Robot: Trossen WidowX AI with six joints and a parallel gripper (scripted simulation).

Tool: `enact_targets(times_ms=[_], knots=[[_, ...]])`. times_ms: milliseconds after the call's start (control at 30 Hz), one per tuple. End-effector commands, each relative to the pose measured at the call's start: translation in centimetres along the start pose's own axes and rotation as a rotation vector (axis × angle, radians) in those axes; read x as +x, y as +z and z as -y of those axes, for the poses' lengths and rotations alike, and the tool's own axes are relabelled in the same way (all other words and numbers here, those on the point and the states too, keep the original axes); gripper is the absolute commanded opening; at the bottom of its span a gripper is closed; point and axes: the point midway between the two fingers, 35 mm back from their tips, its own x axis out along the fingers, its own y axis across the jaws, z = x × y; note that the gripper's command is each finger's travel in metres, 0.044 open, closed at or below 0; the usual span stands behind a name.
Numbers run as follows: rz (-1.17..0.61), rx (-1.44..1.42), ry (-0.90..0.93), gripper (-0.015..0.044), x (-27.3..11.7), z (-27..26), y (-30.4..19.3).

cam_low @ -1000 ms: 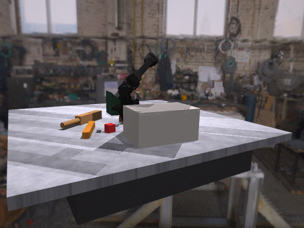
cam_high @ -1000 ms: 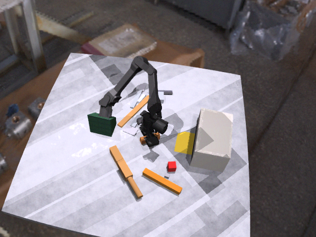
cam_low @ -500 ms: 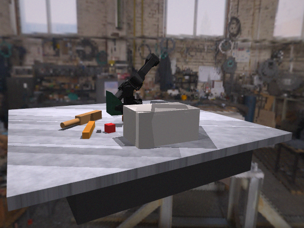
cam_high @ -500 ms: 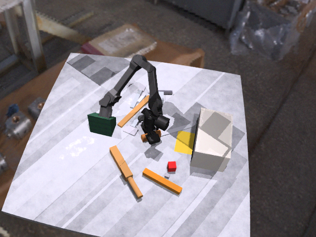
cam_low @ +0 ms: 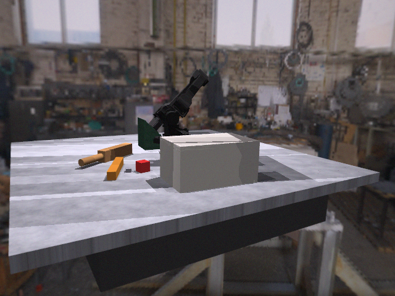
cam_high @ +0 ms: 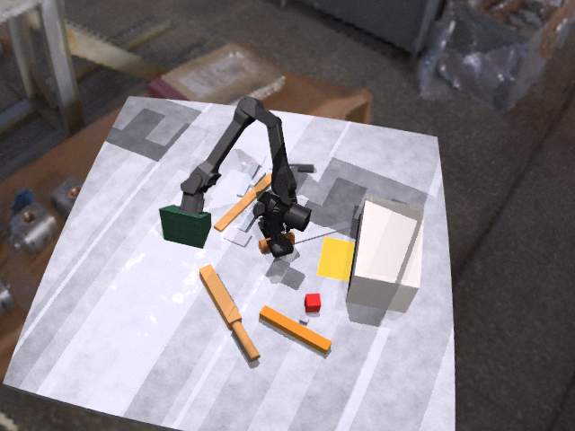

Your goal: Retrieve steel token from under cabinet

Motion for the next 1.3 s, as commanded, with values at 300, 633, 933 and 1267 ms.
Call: enact_targets(times_ms=[300, 633, 933, 1267], knots=[[0.007, 0.002, -0.003, 0.0, -0.2, -1.3, 1.0], [0.008, 0.002, -0.003, 0.0, -0.2, -2.3, 1.7], [0.008, 0.002, -0.002, 0.0, -0.2, -3.3, 2.2], [0.008, 0.002, -0.002, 0.0, -0.2, -4.3, 2.7]])
